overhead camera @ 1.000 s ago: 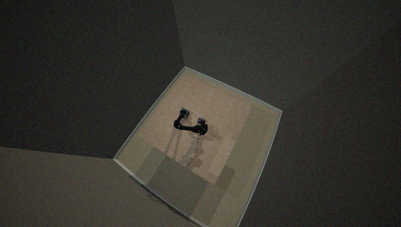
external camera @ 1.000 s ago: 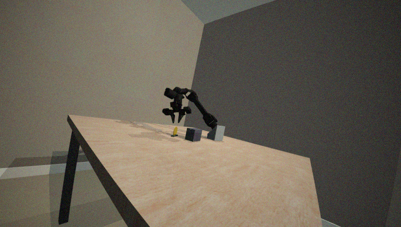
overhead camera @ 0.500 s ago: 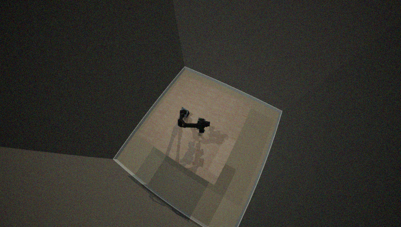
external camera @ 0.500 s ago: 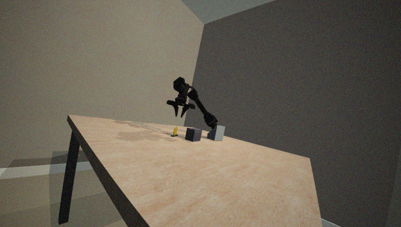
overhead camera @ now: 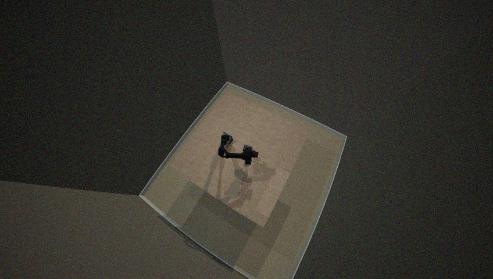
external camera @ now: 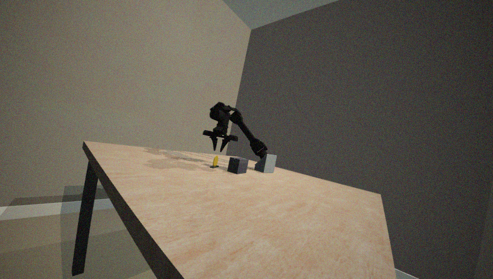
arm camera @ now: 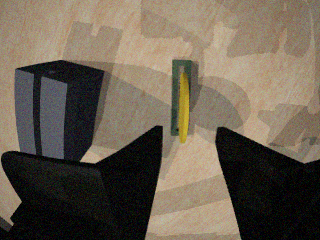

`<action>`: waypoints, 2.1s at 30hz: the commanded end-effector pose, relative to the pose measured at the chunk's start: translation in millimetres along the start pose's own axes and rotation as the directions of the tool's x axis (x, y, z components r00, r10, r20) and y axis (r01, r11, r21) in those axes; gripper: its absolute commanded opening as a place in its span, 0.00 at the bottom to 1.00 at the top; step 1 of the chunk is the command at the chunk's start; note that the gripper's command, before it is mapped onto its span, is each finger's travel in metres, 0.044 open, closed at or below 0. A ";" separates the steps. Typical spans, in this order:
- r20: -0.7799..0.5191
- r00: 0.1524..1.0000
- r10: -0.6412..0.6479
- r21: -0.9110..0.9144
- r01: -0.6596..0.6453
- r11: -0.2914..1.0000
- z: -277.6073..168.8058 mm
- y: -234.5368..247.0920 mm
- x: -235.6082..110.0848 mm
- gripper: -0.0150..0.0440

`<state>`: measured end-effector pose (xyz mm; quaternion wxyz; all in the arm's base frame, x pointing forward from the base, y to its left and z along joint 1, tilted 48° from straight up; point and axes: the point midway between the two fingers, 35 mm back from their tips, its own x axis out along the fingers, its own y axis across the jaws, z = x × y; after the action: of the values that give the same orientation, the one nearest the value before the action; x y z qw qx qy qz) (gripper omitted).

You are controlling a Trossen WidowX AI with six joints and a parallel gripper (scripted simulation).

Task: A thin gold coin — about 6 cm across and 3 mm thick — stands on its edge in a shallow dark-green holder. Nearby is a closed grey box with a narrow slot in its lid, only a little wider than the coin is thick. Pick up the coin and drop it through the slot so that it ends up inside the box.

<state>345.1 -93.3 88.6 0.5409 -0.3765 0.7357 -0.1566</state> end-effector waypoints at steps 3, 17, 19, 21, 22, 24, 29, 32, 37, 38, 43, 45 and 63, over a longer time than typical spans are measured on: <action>-0.009 1.000 -0.002 -0.006 0.002 1.000 -2.3 0.0 9.8 0.53; -0.008 1.000 -0.001 -0.005 0.001 1.000 -0.9 -0.6 32.3 0.53; -0.008 1.000 -0.001 -0.005 0.001 1.000 -0.8 -0.7 35.6 0.53; -0.008 1.000 -0.001 -0.005 0.001 1.000 -0.8 -0.7 38.9 0.53; -0.008 1.000 -0.001 -0.005 0.001 1.000 -0.8 -0.8 40.6 0.53; -0.008 1.000 -0.001 -0.005 0.001 1.000 -0.9 -0.8 43.9 0.53; -0.008 1.000 -0.002 -0.005 0.002 1.000 -1.2 -0.9 52.0 0.53; -0.009 1.000 -0.002 -0.005 0.002 1.000 -1.5 -1.0 56.9 0.53; -0.009 1.000 -0.003 -0.005 0.003 1.000 -2.1 -1.1 65.0 0.53; -0.009 1.000 -0.003 -0.005 0.003 1.000 -2.3 -1.1 66.6 0.53; -0.010 1.000 -0.004 -0.005 0.004 1.000 -3.3 -1.1 74.6 0.53; -0.011 1.000 -0.005 -0.005 0.005 1.000 -3.7 -1.1 77.5 0.53; -0.011 1.000 -0.005 -0.005 0.005 1.000 -3.8 -1.1 78.1 0.25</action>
<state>332.9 -150.4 38.3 0.5386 -0.3770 0.7366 -0.1587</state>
